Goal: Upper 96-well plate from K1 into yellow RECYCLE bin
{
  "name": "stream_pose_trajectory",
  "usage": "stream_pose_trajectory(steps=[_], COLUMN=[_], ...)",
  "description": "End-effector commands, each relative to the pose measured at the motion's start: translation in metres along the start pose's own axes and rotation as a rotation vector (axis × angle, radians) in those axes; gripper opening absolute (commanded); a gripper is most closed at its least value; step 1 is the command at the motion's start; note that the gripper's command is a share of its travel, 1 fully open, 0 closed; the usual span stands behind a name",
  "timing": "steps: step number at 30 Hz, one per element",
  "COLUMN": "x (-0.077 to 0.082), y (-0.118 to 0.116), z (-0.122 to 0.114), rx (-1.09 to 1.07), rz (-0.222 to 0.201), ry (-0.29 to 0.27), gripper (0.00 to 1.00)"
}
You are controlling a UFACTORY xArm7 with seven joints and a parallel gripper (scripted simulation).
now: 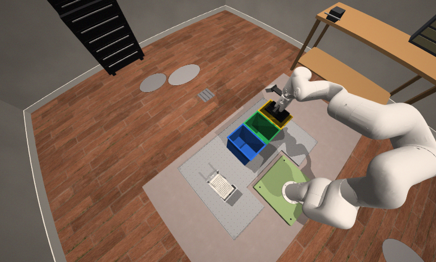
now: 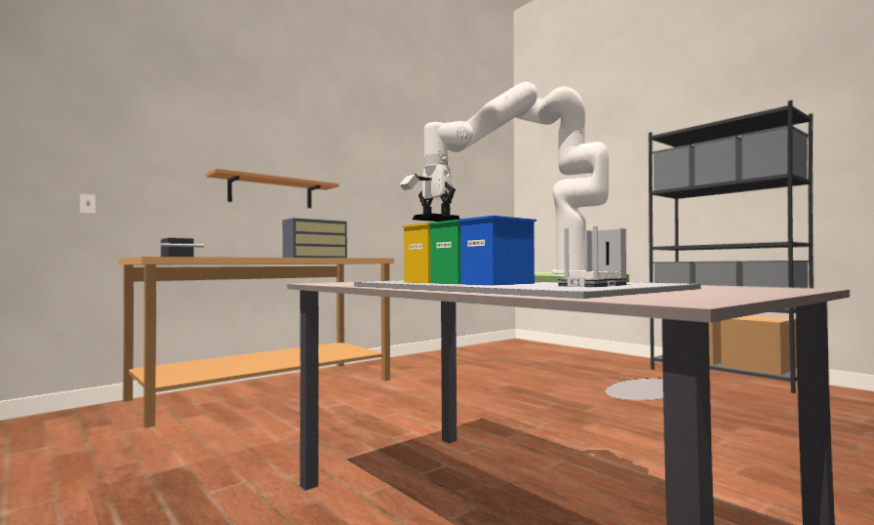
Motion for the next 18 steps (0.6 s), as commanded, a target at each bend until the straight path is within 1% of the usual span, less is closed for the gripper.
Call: stream_pose_trajectory(steps=[1,18], x=[0.0010,-0.0015], y=[0.0007,0.0007], z=[0.0008,0.0008], rx=[0.000,0.000], rz=[-0.002,-0.002], ry=[0.003,0.003], gripper=[0.00,0.00])
Point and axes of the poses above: the point where the finger pads meet when closed, its own x axis back along the fingers, its own y axis across the jaws, z = x × y, the point moved 2 cm from there along x, back along the fingers, and after that the axes turned 11 degrees about x, right-handed, at the moved point
